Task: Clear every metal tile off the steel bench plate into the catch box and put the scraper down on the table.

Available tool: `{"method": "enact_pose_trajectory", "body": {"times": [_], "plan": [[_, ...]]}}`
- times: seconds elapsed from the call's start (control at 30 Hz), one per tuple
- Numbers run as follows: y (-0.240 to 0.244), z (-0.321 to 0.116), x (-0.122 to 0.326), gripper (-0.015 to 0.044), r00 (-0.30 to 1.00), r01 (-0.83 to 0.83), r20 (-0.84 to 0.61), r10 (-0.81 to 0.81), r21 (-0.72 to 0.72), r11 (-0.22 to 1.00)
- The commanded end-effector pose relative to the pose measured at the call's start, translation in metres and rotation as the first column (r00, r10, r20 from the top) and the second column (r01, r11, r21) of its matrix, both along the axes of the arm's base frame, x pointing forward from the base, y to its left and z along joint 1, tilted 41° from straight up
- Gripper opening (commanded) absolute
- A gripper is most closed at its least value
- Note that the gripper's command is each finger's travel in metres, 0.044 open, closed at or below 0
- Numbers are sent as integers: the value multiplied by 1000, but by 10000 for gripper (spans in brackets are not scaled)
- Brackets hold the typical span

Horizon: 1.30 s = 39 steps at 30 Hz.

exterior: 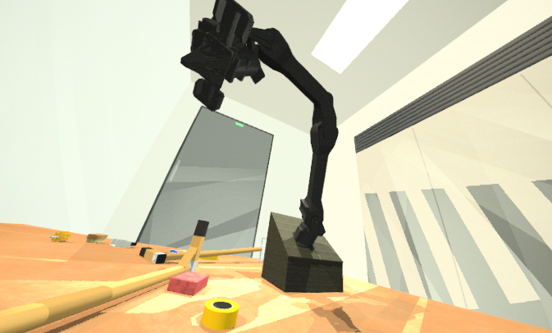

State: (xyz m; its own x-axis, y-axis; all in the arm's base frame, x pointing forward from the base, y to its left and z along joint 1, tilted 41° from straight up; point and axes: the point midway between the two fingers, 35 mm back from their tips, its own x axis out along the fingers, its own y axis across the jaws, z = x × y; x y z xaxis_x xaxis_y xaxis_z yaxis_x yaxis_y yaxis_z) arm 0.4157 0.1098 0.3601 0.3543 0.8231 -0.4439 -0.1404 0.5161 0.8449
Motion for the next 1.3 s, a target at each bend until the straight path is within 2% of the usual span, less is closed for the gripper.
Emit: {"method": "enact_pose_trajectory", "body": {"times": [0.0,0.4,0.83,1.27], "plan": [[10,-17,5,0,998,-49,23,50,-52,997],[45,-59,10,0,963,-217,111,245,-214,952],[83,-104,6,0,866,-386,165,472,-380,841],[96,-119,9,0,857,-397,166,489,-392,830]]}}
